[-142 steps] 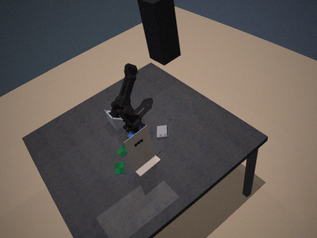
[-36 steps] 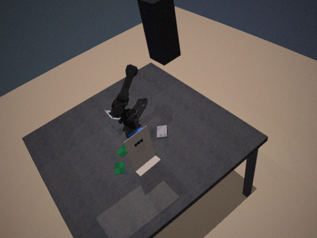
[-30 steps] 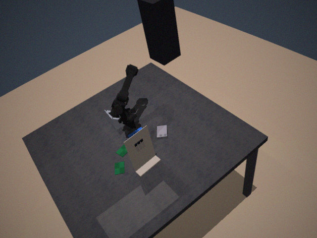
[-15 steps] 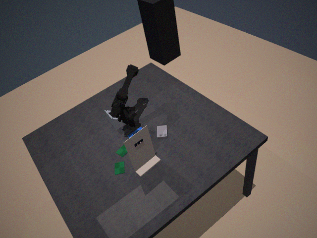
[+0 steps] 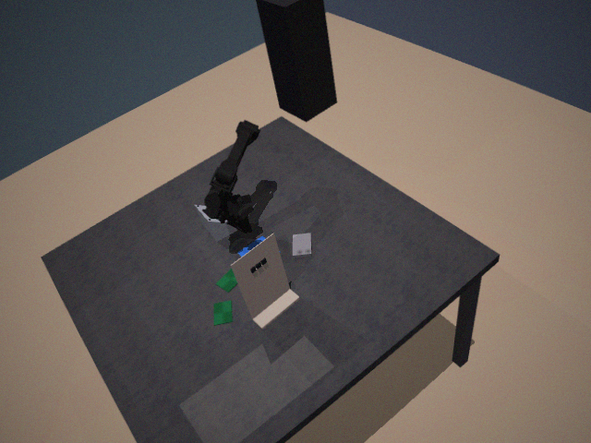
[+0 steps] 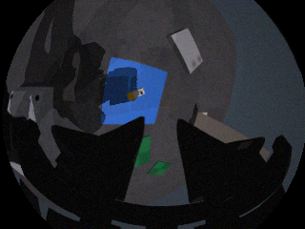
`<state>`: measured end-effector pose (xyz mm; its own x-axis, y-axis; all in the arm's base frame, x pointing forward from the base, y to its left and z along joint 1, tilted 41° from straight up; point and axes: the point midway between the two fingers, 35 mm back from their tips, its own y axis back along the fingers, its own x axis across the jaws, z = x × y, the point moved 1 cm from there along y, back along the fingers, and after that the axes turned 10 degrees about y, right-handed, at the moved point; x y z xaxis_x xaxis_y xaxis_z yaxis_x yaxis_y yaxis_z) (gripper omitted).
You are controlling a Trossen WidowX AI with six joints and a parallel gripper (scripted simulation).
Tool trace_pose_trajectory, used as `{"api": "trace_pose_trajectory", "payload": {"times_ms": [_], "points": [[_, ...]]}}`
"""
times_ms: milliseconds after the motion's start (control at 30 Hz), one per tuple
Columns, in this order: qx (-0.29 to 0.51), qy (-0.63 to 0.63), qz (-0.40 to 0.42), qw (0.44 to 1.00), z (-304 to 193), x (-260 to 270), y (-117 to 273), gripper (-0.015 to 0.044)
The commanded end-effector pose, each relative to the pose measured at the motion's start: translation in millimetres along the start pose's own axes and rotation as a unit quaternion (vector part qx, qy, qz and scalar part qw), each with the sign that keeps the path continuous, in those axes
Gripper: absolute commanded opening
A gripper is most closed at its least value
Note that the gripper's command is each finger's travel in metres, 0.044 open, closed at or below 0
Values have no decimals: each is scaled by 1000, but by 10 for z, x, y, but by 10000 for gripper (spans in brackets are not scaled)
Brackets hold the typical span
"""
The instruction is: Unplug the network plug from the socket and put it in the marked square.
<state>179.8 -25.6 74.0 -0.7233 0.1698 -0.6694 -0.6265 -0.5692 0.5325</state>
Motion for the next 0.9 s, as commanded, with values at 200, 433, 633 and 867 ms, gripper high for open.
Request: {"api": "trace_pose_trajectory", "payload": {"times_ms": [200,433,633,867], "points": [[-1,6,-9,1000,8,-92,106,156],[-2,0,-5,1000,11,-89,136,156],[1,0,-4,1000,-24,-195,263,156],[3,1,-3,1000,-55,-313,419,156]]}}
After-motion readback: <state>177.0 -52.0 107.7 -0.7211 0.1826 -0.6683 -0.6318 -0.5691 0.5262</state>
